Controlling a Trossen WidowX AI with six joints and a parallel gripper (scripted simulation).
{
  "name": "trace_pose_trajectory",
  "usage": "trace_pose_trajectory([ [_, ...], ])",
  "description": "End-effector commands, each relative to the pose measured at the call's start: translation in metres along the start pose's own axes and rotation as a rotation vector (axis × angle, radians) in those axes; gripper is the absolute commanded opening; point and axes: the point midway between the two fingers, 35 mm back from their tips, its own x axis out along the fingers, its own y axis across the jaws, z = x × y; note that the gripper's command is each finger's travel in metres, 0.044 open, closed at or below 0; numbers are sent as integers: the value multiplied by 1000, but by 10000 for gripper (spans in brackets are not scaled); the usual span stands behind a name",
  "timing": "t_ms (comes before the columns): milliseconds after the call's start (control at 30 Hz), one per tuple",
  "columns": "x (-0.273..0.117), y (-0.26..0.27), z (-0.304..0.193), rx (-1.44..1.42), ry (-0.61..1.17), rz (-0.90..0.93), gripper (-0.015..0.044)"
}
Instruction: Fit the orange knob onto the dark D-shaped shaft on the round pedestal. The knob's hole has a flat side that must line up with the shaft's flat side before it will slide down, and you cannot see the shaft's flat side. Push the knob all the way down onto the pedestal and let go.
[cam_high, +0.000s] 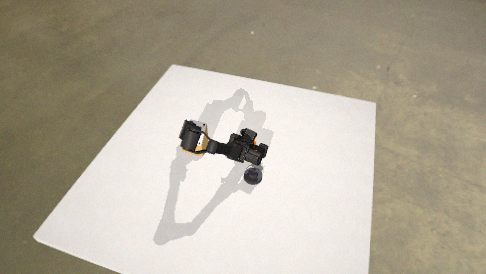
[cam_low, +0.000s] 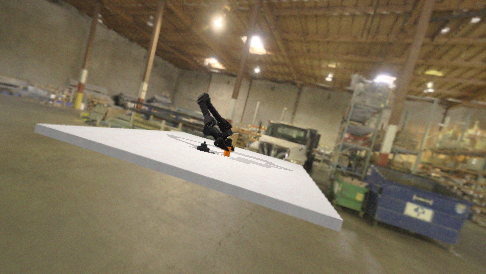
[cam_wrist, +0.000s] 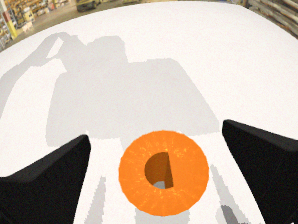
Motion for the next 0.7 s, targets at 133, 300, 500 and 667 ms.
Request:
trace_pose_trajectory([
  [133,-37,-1,67,-2,-2,-1,440],
  [300,-38,-1,70,-2,-3,-1,440],
  [500,-27,11,67,99,425,151,440],
  [667,-39,6,79,53,902,81,440],
])
